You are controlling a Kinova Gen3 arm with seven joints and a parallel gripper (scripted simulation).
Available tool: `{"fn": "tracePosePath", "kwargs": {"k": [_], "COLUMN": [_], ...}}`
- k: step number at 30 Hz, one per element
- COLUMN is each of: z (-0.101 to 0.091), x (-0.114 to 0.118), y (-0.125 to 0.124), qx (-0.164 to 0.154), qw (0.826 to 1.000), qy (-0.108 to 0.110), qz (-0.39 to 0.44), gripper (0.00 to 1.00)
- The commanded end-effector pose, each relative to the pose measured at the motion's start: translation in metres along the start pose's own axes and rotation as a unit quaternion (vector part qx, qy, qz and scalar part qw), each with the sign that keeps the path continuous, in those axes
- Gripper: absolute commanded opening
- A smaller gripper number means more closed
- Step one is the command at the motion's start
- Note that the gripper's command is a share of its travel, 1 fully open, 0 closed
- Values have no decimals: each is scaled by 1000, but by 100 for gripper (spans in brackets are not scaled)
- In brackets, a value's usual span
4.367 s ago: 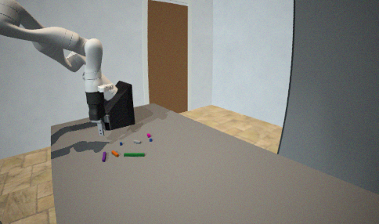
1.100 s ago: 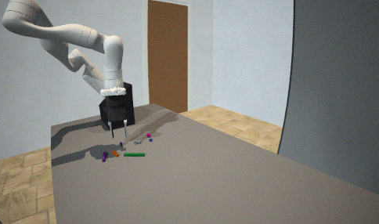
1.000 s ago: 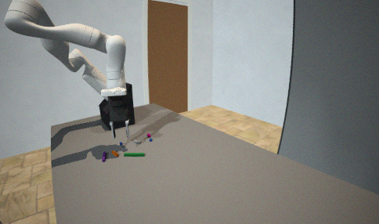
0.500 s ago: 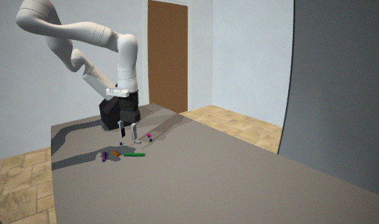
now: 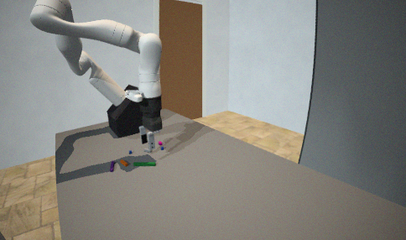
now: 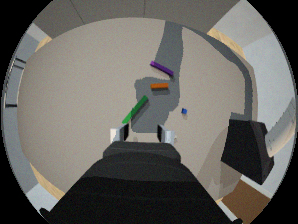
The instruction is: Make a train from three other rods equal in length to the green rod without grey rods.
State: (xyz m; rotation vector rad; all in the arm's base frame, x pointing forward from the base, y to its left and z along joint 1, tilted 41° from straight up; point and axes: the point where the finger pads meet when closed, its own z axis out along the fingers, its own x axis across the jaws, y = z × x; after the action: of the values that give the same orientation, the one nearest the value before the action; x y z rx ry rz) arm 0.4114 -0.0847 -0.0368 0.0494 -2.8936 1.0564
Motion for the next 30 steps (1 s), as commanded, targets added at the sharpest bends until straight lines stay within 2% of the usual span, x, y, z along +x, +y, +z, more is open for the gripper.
{"fn": "tracePosePath", "kwargs": {"k": [1, 5, 8, 19, 30], "z": [-1, -1, -1, -2, -3], "x": [-5, -10, -12, -24, -31], "y": [12, 20, 22, 43, 54], "qx": [2, 2, 2, 1, 0], "qw": [998, 992, 990, 960, 934], "qy": [-3, -5, -5, -10, -14], "qz": [57, 123, 139, 281, 357], "gripper": [100, 100, 100, 100, 100]}}
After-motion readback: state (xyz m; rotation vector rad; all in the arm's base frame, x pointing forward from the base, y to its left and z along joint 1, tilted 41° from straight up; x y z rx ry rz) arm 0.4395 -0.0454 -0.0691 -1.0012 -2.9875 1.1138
